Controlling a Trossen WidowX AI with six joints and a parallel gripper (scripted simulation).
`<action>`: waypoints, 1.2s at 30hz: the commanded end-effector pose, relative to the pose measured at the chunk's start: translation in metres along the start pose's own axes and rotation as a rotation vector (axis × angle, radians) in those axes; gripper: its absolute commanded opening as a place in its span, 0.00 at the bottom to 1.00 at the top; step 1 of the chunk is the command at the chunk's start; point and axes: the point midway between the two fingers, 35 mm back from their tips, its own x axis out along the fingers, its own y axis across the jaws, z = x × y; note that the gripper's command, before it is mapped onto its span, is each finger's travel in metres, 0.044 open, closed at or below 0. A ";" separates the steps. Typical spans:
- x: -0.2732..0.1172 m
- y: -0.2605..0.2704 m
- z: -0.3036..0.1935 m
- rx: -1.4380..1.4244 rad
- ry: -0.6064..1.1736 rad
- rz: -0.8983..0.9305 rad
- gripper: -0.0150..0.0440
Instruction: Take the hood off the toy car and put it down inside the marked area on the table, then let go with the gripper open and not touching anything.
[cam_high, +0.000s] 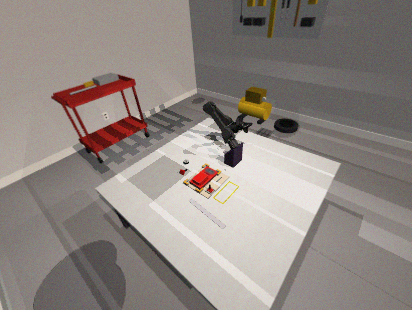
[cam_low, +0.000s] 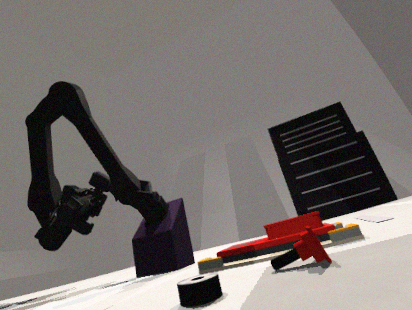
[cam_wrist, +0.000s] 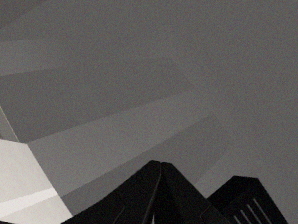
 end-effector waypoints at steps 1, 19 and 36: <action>-0.001 0.001 0.001 -0.002 -0.002 0.007 0.30; -0.194 0.080 0.011 -0.234 -0.261 0.765 1.00; -0.399 -0.030 -0.077 -0.580 -0.528 1.633 1.00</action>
